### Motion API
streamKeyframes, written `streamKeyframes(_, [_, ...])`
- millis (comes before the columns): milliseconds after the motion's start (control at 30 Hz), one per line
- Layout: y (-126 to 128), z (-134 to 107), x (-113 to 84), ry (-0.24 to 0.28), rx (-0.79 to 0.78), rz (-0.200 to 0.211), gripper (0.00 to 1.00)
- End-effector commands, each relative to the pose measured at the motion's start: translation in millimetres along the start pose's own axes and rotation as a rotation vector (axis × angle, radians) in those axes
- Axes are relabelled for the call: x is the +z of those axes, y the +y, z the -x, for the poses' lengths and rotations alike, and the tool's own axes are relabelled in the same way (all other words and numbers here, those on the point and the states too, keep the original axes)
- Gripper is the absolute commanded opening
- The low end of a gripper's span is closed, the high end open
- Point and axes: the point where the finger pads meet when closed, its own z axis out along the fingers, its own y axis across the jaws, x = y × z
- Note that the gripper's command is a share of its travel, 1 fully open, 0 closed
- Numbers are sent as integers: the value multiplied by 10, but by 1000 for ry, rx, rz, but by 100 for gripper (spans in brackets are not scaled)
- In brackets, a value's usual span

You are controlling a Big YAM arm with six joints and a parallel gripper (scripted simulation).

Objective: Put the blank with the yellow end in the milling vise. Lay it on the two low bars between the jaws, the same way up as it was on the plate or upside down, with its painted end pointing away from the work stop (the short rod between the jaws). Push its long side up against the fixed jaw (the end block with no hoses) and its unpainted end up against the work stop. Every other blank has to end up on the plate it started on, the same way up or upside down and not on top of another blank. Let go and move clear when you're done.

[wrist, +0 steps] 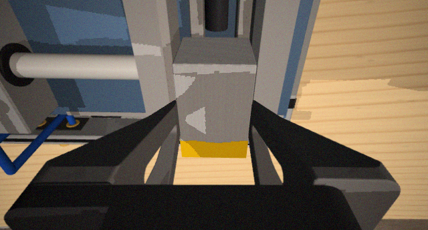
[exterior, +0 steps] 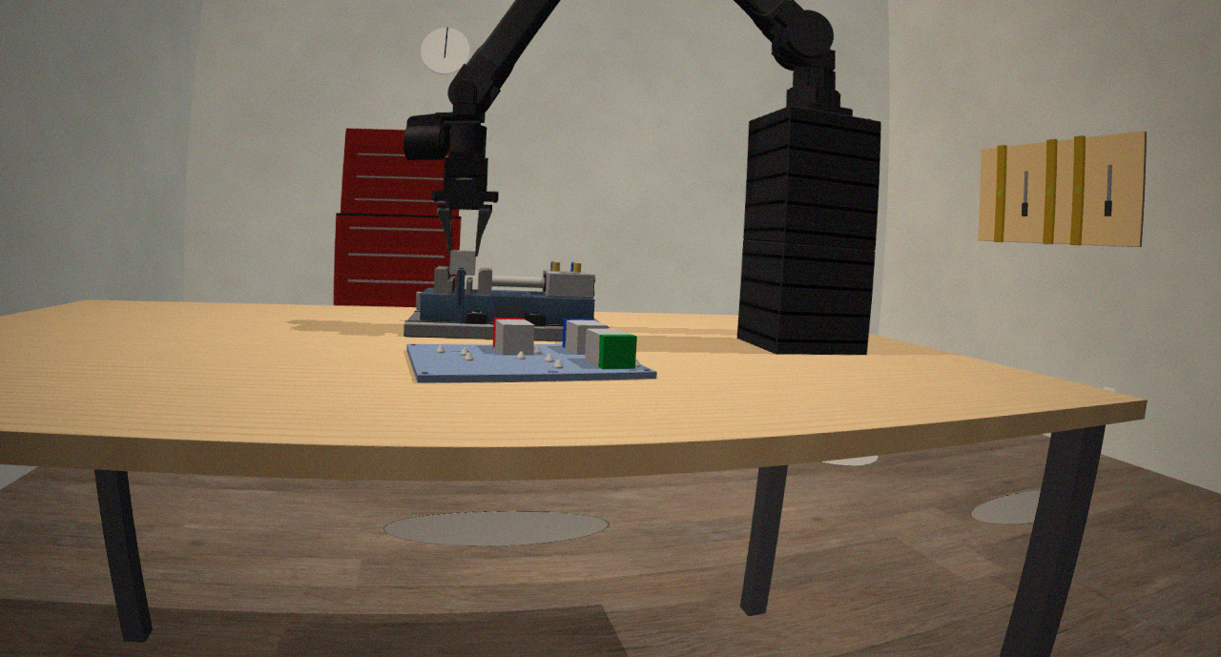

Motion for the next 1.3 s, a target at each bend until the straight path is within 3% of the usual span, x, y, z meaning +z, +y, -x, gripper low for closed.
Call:
streamKeyframes(0, [-318,17,-83,9,-5,-62,0])
streamKeyframes(200, [-366,10,-143,12,-5,-75,0])
streamKeyframes(1267, [-344,13,-83,10,-5,-68,0])
